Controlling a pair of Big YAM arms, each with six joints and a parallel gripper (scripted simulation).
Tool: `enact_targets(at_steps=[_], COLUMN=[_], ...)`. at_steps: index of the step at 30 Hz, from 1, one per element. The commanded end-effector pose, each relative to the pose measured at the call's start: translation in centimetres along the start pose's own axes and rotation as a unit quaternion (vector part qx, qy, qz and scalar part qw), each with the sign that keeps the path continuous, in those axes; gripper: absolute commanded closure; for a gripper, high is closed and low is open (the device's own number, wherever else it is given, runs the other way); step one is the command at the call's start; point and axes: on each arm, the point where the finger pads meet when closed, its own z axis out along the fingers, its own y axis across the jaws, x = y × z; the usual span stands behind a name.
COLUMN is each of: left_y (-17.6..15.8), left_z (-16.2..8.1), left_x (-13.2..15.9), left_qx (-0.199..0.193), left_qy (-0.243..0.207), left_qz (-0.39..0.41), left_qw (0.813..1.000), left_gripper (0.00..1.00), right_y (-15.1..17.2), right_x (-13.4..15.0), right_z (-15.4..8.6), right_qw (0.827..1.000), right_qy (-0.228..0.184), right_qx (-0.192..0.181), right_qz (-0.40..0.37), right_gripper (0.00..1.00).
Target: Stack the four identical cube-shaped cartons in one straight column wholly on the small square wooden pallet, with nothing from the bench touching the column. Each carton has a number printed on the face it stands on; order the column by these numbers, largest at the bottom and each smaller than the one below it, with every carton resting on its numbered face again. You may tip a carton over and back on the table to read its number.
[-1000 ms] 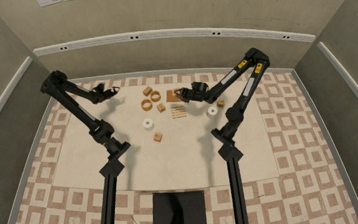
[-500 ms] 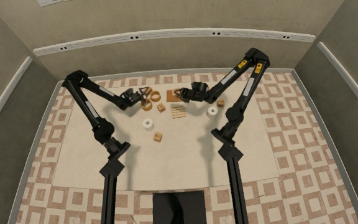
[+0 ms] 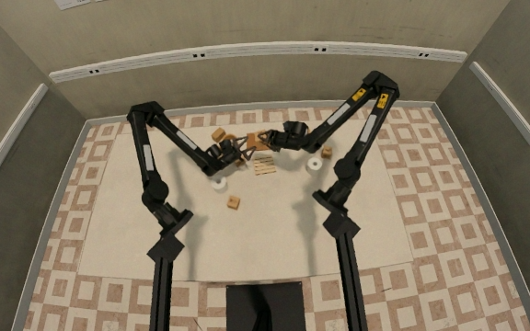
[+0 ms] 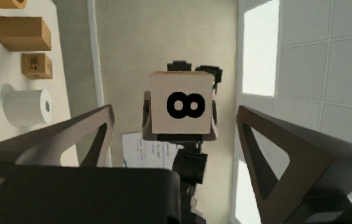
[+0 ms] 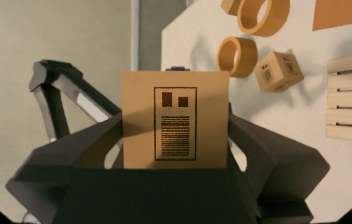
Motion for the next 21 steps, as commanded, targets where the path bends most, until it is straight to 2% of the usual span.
enact_targets(at_steps=[1,21], left_y=[-0.02,-0.09], left_z=[0.06,0.07], left_x=[0.21,-0.04], left_qx=[0.010,0.008], left_qy=[-0.007,-0.007], left_qz=[-0.007,-0.007], left_qw=[1.000,1.000], left_gripper=[0.00,0.00], right_y=[0.16,0.16], right_x=[0.11,0.11], right_z=[-0.10,-0.10], right_qw=[1.000,1.000], right_qy=[0.001,0.001], right_qx=[-0.001,-0.001], right_qz=[0.002,0.002], right_gripper=[0.50,0.50])
